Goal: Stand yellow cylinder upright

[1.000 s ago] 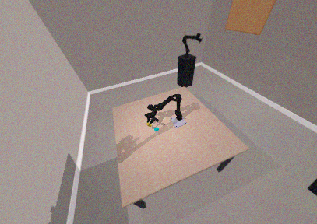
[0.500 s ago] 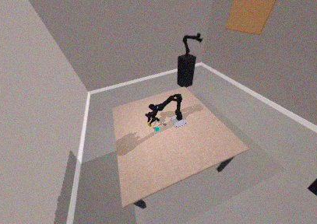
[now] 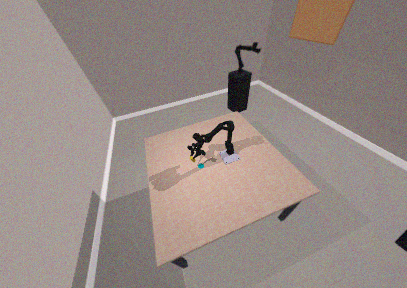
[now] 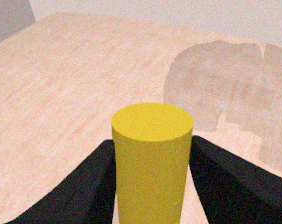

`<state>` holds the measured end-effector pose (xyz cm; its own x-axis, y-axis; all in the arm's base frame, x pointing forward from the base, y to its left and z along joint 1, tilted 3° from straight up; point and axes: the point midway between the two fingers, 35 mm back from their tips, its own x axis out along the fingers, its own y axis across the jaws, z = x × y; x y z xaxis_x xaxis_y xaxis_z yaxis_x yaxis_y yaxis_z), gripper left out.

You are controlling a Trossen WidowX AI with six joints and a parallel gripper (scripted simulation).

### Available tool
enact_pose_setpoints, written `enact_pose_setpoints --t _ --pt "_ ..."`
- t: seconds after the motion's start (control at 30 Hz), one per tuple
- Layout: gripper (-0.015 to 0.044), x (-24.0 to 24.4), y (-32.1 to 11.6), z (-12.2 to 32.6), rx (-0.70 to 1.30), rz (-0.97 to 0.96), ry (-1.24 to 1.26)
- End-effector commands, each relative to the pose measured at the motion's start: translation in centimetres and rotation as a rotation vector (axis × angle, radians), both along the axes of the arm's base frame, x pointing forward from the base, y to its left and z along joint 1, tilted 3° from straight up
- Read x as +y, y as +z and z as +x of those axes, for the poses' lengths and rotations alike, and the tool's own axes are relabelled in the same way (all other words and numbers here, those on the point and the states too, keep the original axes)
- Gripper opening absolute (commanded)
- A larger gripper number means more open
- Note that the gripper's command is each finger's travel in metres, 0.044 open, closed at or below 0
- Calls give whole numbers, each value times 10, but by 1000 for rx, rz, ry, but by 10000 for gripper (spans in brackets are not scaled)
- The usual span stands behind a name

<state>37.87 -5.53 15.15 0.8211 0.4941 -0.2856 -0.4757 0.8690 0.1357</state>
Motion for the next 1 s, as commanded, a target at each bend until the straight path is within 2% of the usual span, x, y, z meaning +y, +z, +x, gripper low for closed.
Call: enact_pose_setpoints --t 0.0,0.97 --pt "105 0 3 -3 -23 7 7" --pt "105 5 8 -31 -149 35 59"
